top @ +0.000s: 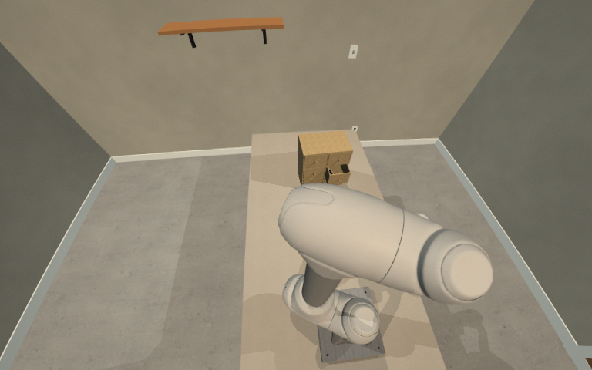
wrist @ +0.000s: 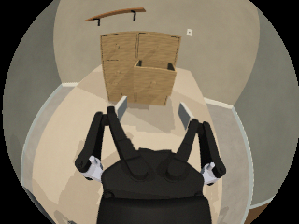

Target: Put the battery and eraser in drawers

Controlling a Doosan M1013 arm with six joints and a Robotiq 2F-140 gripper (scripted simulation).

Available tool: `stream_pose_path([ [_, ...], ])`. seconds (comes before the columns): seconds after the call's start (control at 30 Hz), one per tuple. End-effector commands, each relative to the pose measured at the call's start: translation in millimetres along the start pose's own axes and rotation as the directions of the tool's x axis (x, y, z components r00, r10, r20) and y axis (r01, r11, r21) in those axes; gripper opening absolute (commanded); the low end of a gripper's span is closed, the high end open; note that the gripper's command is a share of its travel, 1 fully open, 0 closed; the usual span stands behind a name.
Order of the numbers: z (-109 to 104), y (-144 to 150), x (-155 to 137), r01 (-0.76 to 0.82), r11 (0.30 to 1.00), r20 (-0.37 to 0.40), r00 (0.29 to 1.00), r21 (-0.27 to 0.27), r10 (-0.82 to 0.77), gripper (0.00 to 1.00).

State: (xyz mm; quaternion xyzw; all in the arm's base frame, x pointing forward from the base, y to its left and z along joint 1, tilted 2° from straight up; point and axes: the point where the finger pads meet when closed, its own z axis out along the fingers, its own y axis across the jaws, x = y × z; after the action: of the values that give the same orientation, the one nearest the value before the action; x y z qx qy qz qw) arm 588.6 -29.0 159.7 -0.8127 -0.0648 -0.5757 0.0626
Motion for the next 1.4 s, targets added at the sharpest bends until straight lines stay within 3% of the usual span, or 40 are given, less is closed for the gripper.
stream_pose_path([
  [0.0, 0, 0, 0, 0.000, 1.000, 0.000, 1.000, 0.000, 0.000, 0.00],
  [0.77, 3, 0, 0, 0.000, 1.000, 0.000, 1.000, 0.000, 0.000, 0.00],
  [1.1, 22, 0, 1, 0.000, 1.000, 0.000, 1.000, 0.000, 0.000, 0.00],
  [1.37, 50, 0, 3, 0.000, 1.000, 0.000, 1.000, 0.000, 0.000, 0.00],
])
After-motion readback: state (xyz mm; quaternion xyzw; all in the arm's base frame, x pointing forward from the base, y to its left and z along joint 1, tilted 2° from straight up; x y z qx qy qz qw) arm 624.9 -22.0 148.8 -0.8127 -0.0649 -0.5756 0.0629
